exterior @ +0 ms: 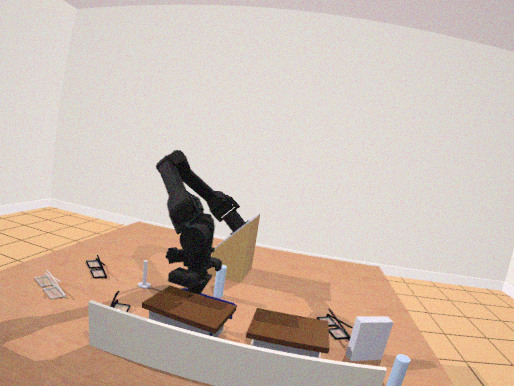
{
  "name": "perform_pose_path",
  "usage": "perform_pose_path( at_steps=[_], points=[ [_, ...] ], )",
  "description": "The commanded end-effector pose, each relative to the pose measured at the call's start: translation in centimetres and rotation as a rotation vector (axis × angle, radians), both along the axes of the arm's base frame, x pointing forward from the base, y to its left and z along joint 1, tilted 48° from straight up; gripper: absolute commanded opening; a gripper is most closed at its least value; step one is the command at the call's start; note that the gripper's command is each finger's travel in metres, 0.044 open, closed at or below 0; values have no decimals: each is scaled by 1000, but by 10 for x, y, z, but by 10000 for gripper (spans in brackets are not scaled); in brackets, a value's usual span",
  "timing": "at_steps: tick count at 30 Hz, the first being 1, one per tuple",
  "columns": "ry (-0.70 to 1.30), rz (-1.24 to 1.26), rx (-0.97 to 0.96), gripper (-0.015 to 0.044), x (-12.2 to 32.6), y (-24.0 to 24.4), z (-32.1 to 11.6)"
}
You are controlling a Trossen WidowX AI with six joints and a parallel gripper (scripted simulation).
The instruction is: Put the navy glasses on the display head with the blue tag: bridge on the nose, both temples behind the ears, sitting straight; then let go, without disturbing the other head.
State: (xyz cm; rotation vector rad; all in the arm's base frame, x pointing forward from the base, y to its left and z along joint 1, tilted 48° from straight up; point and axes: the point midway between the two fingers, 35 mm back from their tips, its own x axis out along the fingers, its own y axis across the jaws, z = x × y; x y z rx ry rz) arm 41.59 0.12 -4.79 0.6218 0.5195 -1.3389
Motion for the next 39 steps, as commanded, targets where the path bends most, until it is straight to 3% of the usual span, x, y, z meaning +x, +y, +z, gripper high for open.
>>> perform_pose_path(
  at_steps=[1, 31, 35, 39],
  points=[
    [3, 4, -4, 0, 5, 0, 1],
    [3, 4, -4, 0, 8, -5, -3],
    [2, 0, 0, 105, 8, -4, -3],
    [2, 0, 0, 107, 8, -4, -3]
  ],
)
